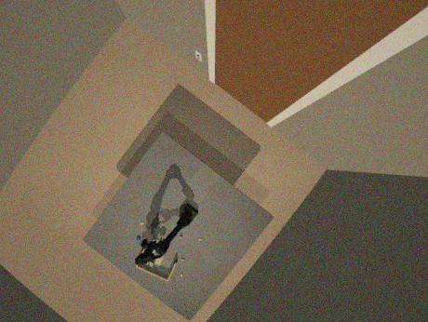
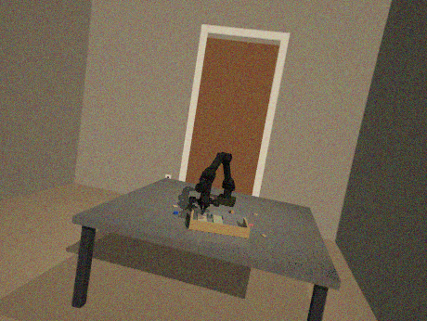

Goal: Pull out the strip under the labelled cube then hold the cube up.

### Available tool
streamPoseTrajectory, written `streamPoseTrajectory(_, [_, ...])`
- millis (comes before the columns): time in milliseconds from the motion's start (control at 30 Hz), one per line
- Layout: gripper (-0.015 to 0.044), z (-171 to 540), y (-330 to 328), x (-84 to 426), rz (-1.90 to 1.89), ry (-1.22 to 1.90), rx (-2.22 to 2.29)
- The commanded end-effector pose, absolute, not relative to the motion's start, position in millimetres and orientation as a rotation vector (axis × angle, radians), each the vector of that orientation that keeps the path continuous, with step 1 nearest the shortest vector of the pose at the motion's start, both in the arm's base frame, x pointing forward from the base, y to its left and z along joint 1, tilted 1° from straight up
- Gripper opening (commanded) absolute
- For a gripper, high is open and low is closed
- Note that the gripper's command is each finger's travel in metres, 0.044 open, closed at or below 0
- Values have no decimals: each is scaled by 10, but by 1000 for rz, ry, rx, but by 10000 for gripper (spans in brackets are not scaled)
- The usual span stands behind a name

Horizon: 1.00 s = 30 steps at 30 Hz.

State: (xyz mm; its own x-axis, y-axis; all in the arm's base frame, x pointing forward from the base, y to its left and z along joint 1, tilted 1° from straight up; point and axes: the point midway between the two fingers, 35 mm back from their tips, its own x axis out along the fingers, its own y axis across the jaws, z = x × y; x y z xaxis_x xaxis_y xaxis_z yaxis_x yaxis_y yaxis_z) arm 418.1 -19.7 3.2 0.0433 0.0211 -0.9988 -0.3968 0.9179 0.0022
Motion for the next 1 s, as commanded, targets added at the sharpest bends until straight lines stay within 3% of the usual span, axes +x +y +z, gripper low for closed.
streamPoseTrajectory(0, [0,0,-200,4191,324,1502,-310])
streamPoseTrajectory(967, [0,-37,-326,3863,324,1505,-311])
